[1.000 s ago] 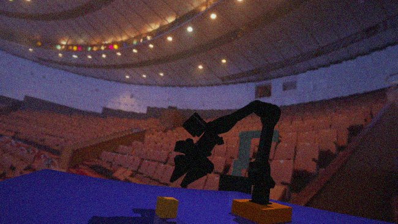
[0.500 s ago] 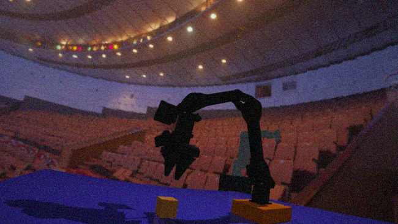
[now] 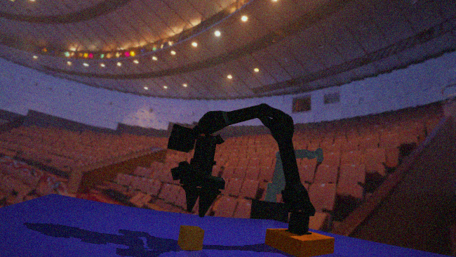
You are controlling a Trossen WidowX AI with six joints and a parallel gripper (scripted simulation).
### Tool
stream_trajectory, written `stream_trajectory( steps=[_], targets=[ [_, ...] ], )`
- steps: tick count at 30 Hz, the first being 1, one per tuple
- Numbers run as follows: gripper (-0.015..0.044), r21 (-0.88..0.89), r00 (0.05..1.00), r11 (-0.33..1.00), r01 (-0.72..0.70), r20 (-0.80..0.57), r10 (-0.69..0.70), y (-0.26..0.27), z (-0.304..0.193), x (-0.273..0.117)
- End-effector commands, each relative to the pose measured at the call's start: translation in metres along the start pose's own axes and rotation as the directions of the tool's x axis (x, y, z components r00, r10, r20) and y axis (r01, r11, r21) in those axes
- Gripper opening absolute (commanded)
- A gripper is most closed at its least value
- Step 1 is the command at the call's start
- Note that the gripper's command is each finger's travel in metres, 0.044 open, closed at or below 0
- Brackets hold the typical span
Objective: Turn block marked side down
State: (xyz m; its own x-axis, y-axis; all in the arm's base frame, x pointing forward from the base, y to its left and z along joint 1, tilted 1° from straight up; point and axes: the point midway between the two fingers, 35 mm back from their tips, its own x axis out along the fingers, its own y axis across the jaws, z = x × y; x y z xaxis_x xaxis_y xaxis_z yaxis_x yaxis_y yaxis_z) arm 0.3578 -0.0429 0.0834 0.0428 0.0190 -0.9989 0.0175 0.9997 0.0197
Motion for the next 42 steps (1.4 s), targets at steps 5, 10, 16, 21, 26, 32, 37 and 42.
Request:
stream_trajectory(
  steps=[5,10,16,21,26,32,37,42],
  targets=[
    [0.044,0.004,1.0,1.0,0.003,-0.006,-0.003,-0.001,-0.001,0.022],
    [0.044,0.004,1.0,1.0,0.003,-0.006,-0.003,-0.001,-0.001,0.024],
    [0.044,0.004,1.0,1.0,0.003,-0.006,-0.003,-0.001,-0.001,0.034],
    [0.044,0.004,1.0,1.0,0.003,-0.006,-0.003,-0.001,-0.001,0.042],
    [0.044,0.004,1.0,1.0,0.003,-0.006,-0.003,-0.001,-0.001,0.05],
    [0.044,0.004,1.0,1.0,0.003,-0.006,-0.003,-0.001,-0.001,0.059],
    [0.0335,0.004,1.0,1.0,0.003,-0.006,-0.003,-0.001,-0.002,0.059],
    [0.0223,0.004,1.0,1.0,0.003,-0.006,-0.003,-0.001,-0.002,0.059]
  ],
)
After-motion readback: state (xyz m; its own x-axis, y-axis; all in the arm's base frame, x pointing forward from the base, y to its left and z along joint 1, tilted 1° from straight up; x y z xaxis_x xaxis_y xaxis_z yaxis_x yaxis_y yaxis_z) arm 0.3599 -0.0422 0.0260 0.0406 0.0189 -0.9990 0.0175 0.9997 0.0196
